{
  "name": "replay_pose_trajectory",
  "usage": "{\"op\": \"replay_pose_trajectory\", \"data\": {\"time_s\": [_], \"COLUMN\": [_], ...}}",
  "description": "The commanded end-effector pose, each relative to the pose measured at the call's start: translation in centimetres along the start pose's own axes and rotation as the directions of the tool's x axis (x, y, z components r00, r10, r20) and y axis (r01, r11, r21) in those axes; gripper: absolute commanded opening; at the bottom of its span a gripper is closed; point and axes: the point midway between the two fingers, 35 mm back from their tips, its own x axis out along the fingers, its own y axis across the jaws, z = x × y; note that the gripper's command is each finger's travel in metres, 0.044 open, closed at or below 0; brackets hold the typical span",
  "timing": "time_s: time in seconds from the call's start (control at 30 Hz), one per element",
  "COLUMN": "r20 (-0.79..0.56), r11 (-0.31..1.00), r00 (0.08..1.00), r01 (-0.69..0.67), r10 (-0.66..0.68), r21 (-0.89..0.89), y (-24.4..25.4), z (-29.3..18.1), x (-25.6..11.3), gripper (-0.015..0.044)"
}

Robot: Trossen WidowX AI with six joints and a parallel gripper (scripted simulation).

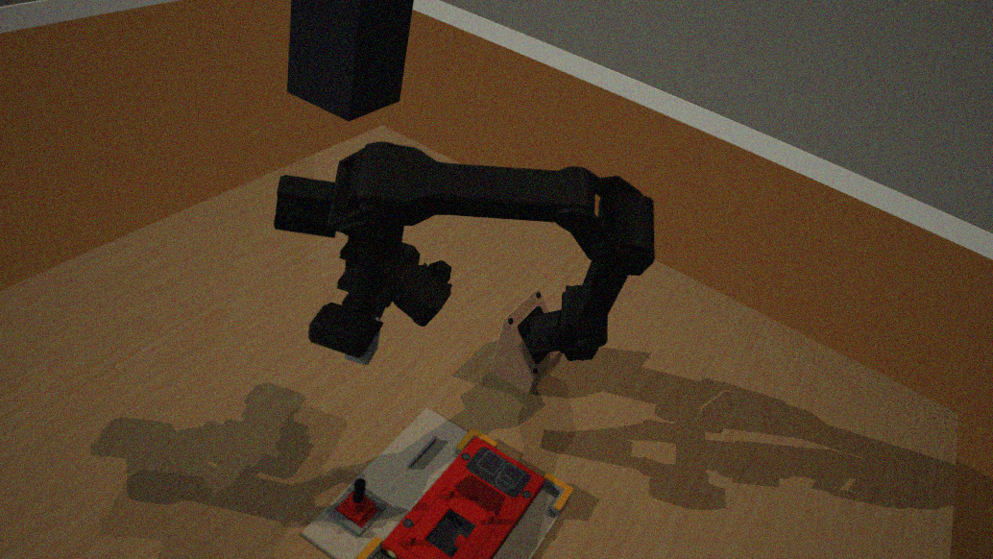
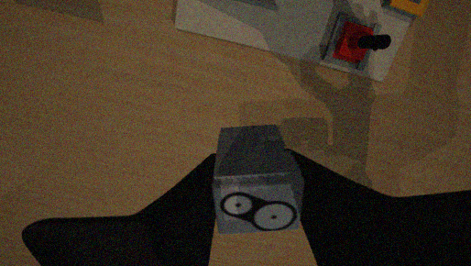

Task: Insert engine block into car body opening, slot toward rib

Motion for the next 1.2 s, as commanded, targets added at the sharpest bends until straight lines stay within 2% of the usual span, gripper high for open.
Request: {"op": "replay_pose_trajectory", "data": {"time_s": [0.0,0.1,0.43,0.73,1.17], "r20": [-0.005,-0.004,-0.075,-0.331,-0.662], "r11": [1.0,1.0,1.0,1.0,1.0], "r00": [1.0,1.0,0.997,0.944,0.749], "r01": [-0.003,-0.002,-0.004,-0.019,-0.003], "r10": [0.003,0.002,0.004,0.017,0.001], "r21": [-0.005,-0.005,-0.005,-0.003,-0.002], "y": [0.0,0.0,0.1,0.1,0.1], "z": [0.1,0.1,0.3,1.2,2.4], "x": [1.0,2.1,2.0,2.3,2.9], "gripper": [0.0,0.0,0.0,0.0,0.0]}}
